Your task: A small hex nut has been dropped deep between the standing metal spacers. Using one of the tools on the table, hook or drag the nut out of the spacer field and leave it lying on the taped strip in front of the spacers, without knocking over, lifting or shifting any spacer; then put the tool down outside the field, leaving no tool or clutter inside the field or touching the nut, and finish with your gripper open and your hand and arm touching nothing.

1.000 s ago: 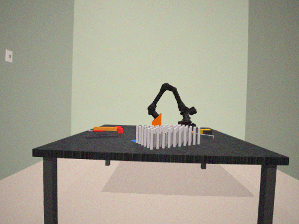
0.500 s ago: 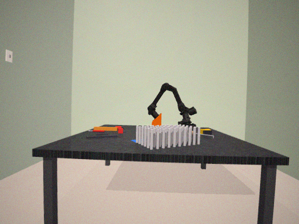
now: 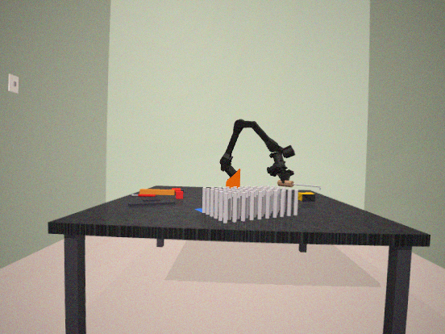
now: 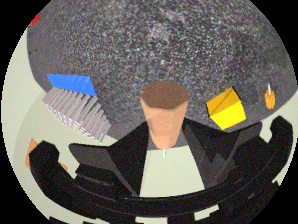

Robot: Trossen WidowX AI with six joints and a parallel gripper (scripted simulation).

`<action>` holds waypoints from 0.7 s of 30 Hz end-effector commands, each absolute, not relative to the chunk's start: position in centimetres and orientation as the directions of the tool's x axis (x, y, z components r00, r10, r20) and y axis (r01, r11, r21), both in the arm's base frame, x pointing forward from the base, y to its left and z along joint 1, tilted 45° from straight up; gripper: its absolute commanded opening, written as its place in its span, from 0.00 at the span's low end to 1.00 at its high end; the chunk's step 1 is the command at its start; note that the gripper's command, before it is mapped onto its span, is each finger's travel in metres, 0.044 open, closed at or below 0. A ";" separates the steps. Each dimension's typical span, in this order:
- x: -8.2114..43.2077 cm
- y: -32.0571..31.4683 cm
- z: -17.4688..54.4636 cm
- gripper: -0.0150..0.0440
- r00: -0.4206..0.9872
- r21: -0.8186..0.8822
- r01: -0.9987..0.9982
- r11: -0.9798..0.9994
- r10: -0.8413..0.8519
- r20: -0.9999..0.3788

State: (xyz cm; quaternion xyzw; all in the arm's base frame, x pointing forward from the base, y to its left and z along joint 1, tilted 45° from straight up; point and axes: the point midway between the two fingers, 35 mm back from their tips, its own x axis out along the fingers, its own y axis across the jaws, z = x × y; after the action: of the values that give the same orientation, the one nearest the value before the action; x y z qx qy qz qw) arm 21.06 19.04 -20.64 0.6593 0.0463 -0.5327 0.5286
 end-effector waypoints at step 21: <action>22.7 23.7 -12.6 0.25 0.434 0.661 0.455 -0.596 -0.500 -0.749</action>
State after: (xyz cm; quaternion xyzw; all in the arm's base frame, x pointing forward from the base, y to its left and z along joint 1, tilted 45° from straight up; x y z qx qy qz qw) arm 22.13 23.51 -13.45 0.6909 0.0071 -0.5338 0.4874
